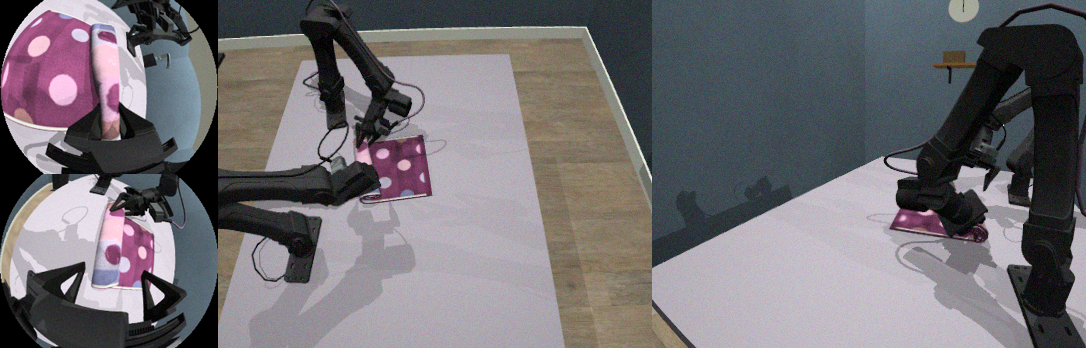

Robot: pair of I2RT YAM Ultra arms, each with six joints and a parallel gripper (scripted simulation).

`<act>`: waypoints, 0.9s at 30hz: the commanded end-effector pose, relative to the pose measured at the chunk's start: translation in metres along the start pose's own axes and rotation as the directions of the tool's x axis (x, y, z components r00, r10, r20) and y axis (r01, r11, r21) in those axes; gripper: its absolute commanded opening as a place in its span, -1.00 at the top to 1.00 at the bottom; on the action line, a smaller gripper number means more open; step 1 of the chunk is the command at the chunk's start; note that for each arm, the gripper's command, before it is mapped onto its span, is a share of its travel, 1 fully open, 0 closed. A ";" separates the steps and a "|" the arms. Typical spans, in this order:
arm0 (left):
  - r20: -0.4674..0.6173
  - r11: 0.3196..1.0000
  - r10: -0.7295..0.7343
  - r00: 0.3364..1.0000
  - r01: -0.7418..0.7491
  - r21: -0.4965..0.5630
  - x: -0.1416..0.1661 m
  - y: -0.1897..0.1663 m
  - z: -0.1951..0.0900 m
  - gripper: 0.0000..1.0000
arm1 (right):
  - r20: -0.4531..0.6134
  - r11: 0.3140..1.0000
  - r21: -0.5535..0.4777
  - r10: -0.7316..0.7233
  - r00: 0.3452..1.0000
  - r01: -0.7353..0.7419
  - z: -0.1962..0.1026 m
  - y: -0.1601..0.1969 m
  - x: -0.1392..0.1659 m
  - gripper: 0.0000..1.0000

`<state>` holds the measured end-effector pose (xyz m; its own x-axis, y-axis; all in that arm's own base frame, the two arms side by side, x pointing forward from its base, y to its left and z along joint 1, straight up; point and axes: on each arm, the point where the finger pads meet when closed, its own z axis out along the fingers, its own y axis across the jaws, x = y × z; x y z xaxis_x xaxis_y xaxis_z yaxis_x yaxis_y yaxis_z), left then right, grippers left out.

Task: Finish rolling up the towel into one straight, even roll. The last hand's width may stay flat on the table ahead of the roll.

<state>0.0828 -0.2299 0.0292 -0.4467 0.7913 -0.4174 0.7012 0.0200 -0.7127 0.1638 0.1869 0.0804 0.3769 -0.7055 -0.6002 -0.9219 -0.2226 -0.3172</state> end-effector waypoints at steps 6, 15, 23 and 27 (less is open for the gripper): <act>0.009 1.000 0.021 1.000 -0.021 0.005 -0.004 0.005 0.000 0.50 | 0.024 0.999 0.001 -0.041 0.999 0.041 0.002 -0.013 0.000 -0.96; 0.009 1.000 0.021 1.000 -0.021 0.005 -0.004 0.005 0.000 0.50 | 0.023 0.999 0.002 -0.039 0.999 0.039 0.028 0.002 0.020 -0.96; 0.009 1.000 0.021 1.000 -0.021 0.005 -0.004 0.005 0.000 0.50 | 0.023 0.999 0.003 -0.038 0.999 0.038 0.041 0.010 0.031 -0.96; 0.009 1.000 0.021 1.000 -0.021 0.005 -0.004 0.005 0.000 0.50 | 0.023 0.999 0.003 -0.038 0.999 0.038 0.044 0.006 0.031 -0.96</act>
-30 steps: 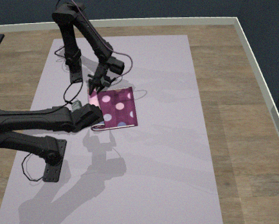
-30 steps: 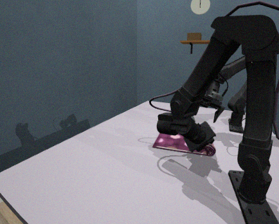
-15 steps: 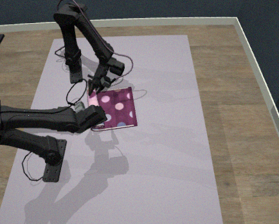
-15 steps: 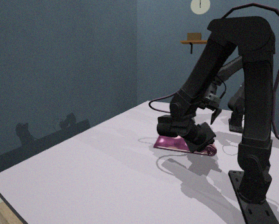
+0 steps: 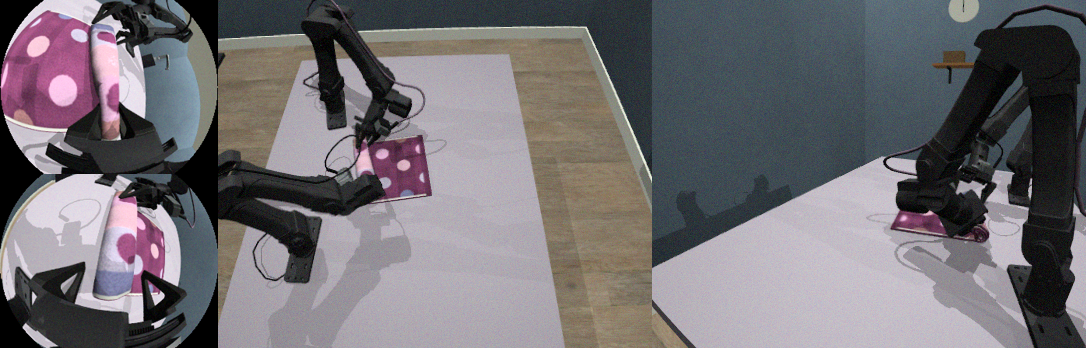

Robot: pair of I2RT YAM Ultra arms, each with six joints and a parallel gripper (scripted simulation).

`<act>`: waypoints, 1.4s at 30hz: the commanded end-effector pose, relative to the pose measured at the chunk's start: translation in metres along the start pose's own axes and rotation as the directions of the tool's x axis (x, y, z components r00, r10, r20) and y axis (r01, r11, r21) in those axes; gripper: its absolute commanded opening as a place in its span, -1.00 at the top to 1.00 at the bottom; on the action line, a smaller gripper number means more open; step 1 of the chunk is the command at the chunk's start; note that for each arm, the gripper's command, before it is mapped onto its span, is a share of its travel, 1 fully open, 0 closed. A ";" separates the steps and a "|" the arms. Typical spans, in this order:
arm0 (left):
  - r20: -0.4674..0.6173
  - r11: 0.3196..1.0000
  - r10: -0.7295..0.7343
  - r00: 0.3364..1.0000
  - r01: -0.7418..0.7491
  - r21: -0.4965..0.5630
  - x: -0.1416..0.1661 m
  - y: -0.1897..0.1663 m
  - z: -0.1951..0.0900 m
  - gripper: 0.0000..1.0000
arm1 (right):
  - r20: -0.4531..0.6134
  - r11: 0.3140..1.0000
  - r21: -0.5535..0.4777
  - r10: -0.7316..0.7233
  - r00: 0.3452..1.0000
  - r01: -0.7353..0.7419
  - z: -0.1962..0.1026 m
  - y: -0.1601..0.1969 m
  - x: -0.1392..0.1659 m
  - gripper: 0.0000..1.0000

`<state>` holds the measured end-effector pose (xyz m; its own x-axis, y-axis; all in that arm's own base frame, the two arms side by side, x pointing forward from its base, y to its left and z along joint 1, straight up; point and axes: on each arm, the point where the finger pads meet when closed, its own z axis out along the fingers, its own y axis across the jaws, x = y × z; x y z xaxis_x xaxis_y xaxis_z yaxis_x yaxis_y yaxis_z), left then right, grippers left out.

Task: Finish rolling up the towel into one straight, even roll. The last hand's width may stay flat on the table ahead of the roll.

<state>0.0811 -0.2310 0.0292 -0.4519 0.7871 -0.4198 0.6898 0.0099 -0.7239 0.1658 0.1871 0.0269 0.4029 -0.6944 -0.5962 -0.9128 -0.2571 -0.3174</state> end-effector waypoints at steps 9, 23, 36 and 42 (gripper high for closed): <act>0.002 1.000 0.022 1.000 -0.022 -0.013 -0.004 0.006 -0.002 0.50 | 0.015 1.000 0.025 -0.011 1.000 0.010 0.005 -0.009 -0.001 -0.36; 0.002 1.000 0.022 1.000 -0.022 -0.013 -0.004 0.006 -0.002 0.50 | 0.015 1.000 0.025 -0.011 1.000 0.010 0.005 -0.009 -0.001 0.32; 0.002 1.000 0.022 1.000 -0.022 -0.013 -0.004 0.006 -0.002 0.50 | 0.015 1.000 0.025 -0.011 1.000 0.010 0.005 -0.009 -0.001 0.42; 0.002 1.000 0.022 1.000 -0.022 -0.013 -0.005 0.004 -0.003 0.18 | 0.015 1.000 0.025 -0.011 1.000 0.010 0.005 -0.009 -0.001 0.42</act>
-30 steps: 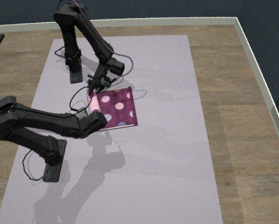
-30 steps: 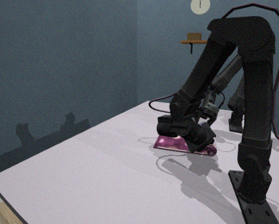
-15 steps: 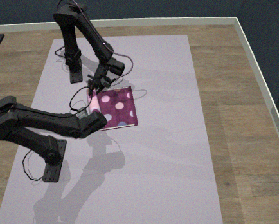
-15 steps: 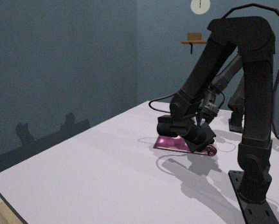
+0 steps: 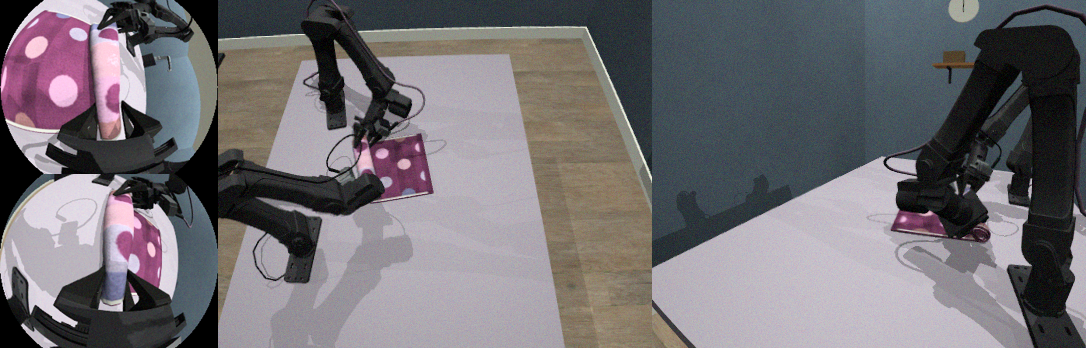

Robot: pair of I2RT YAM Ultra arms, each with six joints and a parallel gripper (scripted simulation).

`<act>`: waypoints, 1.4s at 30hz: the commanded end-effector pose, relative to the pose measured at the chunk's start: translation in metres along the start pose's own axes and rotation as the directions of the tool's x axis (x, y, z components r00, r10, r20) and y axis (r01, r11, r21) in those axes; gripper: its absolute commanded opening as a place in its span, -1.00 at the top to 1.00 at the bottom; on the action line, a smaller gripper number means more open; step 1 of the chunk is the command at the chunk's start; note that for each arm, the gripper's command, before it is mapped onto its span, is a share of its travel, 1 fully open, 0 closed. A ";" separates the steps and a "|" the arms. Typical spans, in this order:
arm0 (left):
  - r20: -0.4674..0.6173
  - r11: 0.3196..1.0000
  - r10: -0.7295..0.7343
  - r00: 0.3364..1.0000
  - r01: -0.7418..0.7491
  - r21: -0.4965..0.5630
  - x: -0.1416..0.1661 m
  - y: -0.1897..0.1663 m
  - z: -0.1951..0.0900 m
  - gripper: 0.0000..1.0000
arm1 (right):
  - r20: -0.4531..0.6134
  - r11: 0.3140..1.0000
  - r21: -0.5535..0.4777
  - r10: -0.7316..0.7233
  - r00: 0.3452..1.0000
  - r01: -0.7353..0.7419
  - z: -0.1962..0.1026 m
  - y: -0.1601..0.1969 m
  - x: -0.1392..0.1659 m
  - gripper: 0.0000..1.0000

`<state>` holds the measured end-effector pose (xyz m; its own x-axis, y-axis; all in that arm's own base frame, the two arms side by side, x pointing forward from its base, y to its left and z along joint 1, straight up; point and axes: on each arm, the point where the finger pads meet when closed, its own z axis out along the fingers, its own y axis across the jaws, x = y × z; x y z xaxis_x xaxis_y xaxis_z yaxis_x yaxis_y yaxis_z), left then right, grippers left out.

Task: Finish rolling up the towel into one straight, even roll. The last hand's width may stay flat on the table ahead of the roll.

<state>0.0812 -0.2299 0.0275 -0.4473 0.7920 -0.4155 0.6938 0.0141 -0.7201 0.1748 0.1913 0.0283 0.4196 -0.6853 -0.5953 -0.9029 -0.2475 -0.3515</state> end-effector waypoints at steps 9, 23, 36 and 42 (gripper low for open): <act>0.010 1.000 0.022 1.000 -0.022 -0.007 -0.010 -0.004 -0.008 -0.54 | 0.009 1.000 -0.007 0.007 1.000 -0.007 0.002 0.001 -0.001 0.42; 0.010 1.000 0.022 1.000 -0.022 -0.007 -0.010 -0.004 -0.050 -0.70 | 0.002 0.994 -0.086 0.072 0.997 -0.071 0.001 0.000 -0.002 0.42; 0.011 0.999 0.038 0.999 -0.037 -0.028 -0.010 -0.006 -0.078 -0.73 | -0.042 0.924 -0.295 0.240 0.970 -0.242 -0.001 -0.001 -0.003 0.42; 0.007 0.975 0.142 0.990 -0.139 -0.176 -0.012 -0.012 -0.071 -0.77 | -0.090 0.838 -0.421 0.342 0.935 -0.347 -0.002 -0.001 -0.004 0.42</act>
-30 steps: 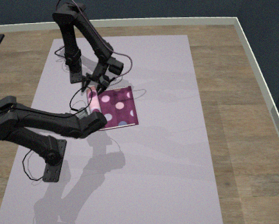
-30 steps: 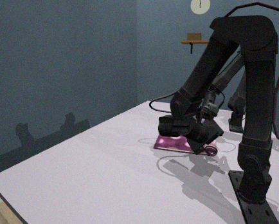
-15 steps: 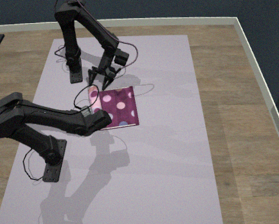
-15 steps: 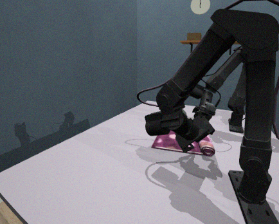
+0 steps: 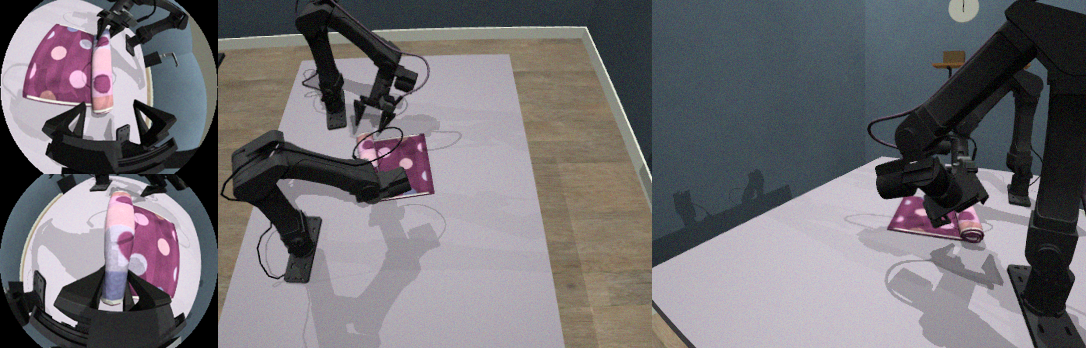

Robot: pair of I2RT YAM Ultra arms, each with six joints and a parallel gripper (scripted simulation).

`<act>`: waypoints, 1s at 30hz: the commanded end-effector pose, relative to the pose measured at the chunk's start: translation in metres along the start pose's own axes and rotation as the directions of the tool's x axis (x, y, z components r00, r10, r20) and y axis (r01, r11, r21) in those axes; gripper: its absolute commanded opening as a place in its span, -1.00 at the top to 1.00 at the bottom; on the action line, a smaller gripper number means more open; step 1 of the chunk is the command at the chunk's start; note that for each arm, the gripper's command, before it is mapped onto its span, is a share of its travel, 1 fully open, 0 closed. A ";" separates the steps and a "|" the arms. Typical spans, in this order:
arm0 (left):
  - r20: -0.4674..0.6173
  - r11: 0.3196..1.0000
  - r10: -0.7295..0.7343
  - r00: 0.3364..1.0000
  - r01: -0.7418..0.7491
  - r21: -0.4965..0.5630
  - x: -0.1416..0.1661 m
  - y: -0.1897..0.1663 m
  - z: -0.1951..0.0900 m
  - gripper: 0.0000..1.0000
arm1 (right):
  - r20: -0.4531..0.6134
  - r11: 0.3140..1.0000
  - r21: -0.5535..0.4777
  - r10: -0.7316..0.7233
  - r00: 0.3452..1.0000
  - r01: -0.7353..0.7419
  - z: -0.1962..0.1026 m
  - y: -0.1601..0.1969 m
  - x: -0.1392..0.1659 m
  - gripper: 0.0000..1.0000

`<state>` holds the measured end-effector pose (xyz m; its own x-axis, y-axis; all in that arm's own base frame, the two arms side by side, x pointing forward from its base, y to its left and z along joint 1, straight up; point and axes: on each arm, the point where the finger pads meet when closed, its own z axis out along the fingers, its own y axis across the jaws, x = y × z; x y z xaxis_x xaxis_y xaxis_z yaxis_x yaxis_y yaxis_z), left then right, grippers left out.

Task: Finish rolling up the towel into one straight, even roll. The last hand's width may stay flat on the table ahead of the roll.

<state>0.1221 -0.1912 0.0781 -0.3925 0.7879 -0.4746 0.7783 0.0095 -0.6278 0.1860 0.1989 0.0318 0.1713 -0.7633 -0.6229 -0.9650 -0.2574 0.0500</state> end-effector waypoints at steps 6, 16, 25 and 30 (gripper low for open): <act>-0.012 0.927 0.223 0.975 -0.216 -0.306 -0.008 -0.014 0.012 -0.82 | -0.034 0.938 -0.274 0.211 0.977 -0.212 -0.003 0.013 0.000 0.42; -0.102 0.711 0.420 0.902 -0.397 -0.580 -0.013 -0.029 0.024 -0.88 | -0.089 0.842 -0.421 0.330 0.940 -0.336 -0.005 0.013 -0.001 0.42; -0.184 0.526 0.512 0.839 -0.476 -0.705 -0.017 -0.037 0.032 -0.94 | -0.134 0.760 -0.505 0.398 0.907 -0.408 -0.006 0.014 -0.002 0.42; -0.189 0.516 0.516 0.836 -0.479 -0.711 -0.017 -0.038 0.032 -0.96 | -0.143 0.743 -0.520 0.410 0.901 -0.421 -0.007 0.014 -0.002 0.42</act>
<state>0.0662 -0.2222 0.0869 0.2143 0.7669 -0.6050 0.9603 -0.0519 0.2742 0.1732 0.1957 0.0338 -0.1961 -0.8761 -0.4404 -0.7110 -0.1823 0.6792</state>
